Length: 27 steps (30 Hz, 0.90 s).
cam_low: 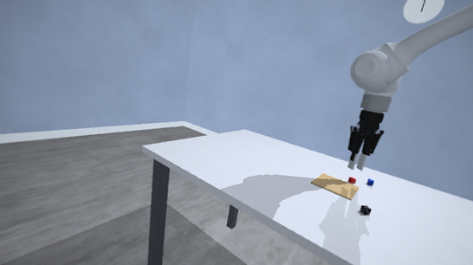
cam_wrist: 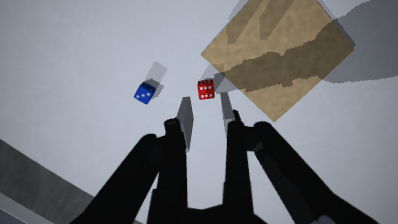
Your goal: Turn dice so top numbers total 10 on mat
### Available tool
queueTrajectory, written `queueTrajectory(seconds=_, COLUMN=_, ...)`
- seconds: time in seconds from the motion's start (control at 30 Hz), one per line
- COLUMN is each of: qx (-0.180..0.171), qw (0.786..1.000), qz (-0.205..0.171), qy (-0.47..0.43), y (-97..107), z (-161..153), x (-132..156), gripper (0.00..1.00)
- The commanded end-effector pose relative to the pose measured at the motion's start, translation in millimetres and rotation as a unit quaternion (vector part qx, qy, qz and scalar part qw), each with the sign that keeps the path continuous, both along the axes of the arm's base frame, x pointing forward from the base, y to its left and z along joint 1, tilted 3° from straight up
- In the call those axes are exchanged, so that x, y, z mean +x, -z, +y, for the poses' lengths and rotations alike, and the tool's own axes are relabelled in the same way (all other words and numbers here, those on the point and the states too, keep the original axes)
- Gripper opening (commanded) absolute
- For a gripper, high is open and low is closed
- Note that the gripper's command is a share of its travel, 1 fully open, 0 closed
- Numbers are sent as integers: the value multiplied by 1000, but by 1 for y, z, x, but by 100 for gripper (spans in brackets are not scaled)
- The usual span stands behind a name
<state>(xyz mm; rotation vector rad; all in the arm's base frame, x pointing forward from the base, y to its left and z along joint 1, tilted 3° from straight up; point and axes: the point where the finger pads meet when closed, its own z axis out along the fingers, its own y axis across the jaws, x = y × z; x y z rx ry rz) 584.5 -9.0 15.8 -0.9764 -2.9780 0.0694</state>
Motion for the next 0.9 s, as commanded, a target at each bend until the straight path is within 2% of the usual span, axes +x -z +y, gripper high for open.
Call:
queueTrajectory(seconds=0.0, qx=0, qw=1000, qz=0, qy=0, y=4, z=0, x=0, gripper=21)
queueTrajectory(seconds=0.5, qx=0, qw=1000, qz=0, qy=0, y=24, z=-1, x=0, gripper=21)
queueTrajectory(seconds=0.87, qx=0, qw=1000, qz=0, qy=0, y=29, z=-1, x=-1, gripper=21)
